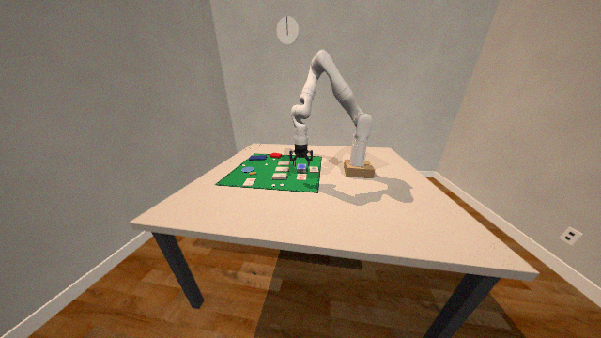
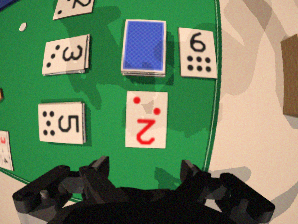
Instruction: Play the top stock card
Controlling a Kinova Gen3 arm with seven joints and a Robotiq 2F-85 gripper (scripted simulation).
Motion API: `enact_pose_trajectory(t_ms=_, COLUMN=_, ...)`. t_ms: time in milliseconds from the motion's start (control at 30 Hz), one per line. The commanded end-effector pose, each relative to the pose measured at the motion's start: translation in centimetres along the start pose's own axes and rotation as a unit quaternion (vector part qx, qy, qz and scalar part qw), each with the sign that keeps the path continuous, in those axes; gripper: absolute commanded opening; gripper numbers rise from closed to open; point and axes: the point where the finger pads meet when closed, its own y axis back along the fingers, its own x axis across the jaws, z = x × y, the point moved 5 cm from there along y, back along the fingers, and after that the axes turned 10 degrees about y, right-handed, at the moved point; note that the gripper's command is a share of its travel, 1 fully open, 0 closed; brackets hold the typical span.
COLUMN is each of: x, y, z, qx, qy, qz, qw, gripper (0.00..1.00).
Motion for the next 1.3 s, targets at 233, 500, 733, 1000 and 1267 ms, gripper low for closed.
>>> enact_pose_trajectory(t_ms=233, x=-0.04, y=0.06, z=-0.02, qx=0.000, qy=0.000, qz=-0.001, qw=1.000, gripper=0.85)
enact_pose_trajectory(t_ms=500, x=-0.04, y=0.06, z=-0.02, qx=0.000, qy=0.000, qz=-0.001, qw=1.000, gripper=0.85)
enact_pose_trajectory(t_ms=733, x=-0.03, y=0.05, z=-0.02, qx=0.000, qy=-0.002, qz=-0.001, qw=1.000, gripper=0.85)
enact_pose_trajectory(t_ms=1000, x=0.12, y=-0.07, z=-0.09, qx=0.000, qy=-0.024, qz=0.002, qw=1.000, gripper=0.85)
enact_pose_trajectory(t_ms=1267, x=0.40, y=-0.29, z=-0.21, qx=0.000, qy=-0.068, qz=0.008, qw=0.998, gripper=0.85)
